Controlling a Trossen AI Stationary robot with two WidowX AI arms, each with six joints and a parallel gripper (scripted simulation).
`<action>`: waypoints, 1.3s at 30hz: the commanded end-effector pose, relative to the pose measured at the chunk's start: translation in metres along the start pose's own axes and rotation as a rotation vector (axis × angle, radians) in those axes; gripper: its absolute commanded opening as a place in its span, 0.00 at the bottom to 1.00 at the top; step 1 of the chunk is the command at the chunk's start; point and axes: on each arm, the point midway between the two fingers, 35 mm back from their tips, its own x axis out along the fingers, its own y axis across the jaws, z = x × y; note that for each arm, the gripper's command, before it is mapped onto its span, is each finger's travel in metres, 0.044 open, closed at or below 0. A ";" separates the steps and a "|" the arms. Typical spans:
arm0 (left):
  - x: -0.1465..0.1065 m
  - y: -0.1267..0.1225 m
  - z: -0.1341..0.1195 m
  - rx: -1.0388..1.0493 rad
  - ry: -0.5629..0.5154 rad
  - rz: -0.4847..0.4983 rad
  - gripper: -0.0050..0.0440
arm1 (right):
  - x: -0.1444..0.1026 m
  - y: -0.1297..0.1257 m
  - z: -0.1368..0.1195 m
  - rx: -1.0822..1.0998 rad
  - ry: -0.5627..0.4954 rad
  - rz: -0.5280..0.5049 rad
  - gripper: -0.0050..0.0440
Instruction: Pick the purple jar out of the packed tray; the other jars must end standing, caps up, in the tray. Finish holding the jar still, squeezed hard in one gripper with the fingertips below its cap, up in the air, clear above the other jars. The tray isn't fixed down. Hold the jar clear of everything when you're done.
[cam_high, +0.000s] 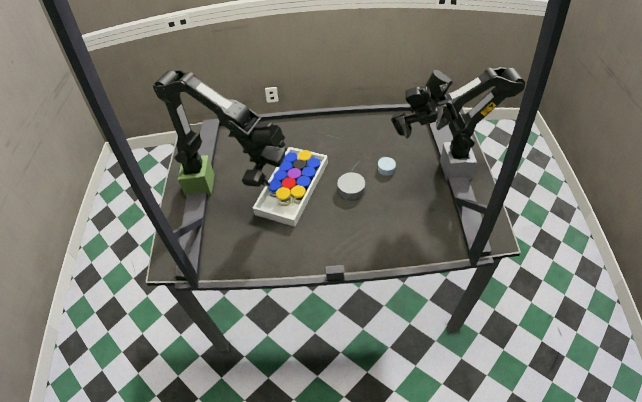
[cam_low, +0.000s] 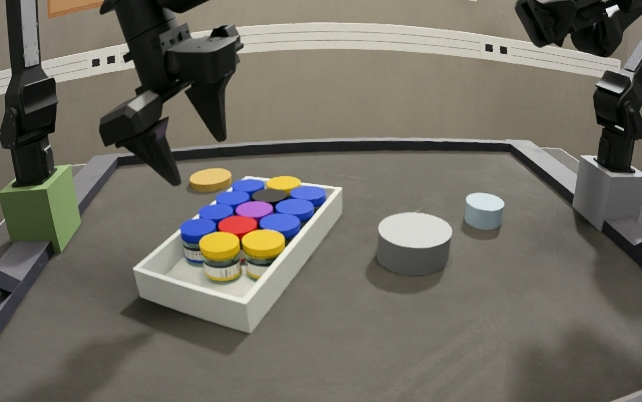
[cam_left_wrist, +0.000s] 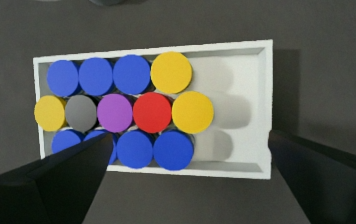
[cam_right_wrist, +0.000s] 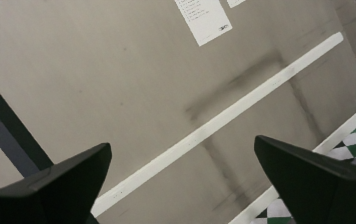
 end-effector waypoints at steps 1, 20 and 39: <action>-0.007 0.002 0.007 -0.007 -0.032 0.002 1.00 | 0.001 0.003 0.005 -0.020 -0.006 0.006 1.00; -0.007 0.003 0.003 -0.016 -0.029 0.001 0.90 | 0.002 0.002 0.011 -0.031 -0.016 -0.002 1.00; 0.009 0.063 -0.050 -0.381 -0.055 -0.045 0.10 | -0.011 -0.107 0.086 -0.125 -0.146 -0.616 1.00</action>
